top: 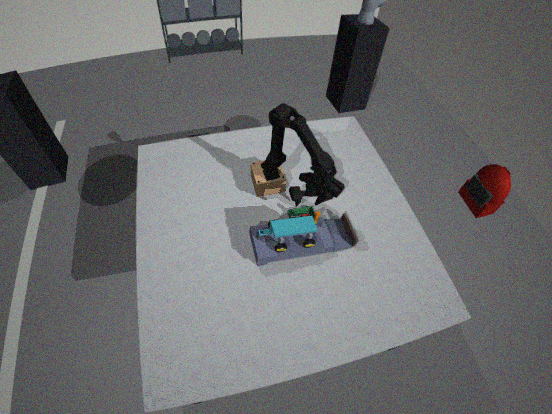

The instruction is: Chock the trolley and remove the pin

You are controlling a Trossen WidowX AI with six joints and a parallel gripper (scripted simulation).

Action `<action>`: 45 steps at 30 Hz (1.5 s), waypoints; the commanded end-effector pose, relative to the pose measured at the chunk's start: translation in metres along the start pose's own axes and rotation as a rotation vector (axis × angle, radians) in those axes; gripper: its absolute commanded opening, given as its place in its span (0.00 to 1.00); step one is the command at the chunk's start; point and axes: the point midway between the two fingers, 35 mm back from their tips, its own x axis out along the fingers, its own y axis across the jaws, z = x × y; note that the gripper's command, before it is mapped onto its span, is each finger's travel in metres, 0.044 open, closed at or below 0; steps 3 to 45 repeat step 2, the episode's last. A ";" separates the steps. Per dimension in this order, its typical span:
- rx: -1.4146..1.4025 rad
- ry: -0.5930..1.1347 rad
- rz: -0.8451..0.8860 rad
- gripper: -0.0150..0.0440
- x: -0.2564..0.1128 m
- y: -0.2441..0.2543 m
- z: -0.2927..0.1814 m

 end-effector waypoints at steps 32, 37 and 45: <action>0.004 0.006 -0.010 1.00 -0.019 0.000 0.000; 0.004 0.006 -0.010 1.00 -0.019 0.000 0.000; 0.004 0.006 -0.010 1.00 -0.019 0.000 0.000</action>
